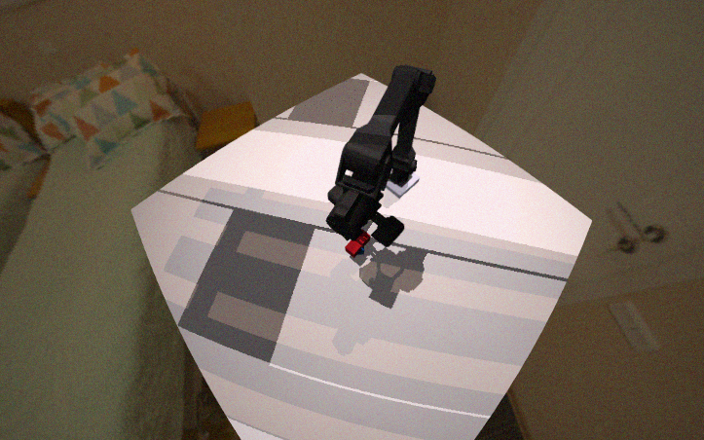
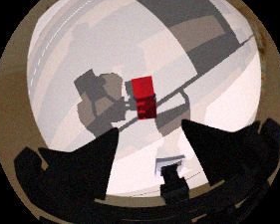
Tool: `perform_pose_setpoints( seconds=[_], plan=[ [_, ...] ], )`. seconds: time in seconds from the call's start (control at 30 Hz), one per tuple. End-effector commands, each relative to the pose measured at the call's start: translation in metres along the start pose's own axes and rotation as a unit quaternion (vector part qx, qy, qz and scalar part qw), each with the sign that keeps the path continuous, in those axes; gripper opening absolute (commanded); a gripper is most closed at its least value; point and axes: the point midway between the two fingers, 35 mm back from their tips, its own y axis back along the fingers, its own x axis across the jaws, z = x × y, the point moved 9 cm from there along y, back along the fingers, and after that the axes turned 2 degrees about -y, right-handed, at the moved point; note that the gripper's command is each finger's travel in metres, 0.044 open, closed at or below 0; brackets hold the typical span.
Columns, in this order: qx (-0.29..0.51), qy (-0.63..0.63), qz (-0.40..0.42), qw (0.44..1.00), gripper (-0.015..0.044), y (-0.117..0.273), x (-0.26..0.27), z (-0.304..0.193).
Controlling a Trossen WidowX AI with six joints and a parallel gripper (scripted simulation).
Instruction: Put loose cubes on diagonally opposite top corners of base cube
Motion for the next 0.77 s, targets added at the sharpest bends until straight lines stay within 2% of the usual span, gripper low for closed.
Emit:
perform_pose_setpoints(
  seconds=[0.0,0.33,0.73],
  plan=[
    [0.000,0.000,0.000,1.000,0.0400,0.000,0.002,0.000],
    [0.002,0.000,0.006,1.000,0.0400,0.004,0.115,-0.027],
    [0.002,0.000,0.006,1.000,0.0400,0.004,0.117,-0.028]
  ],
)
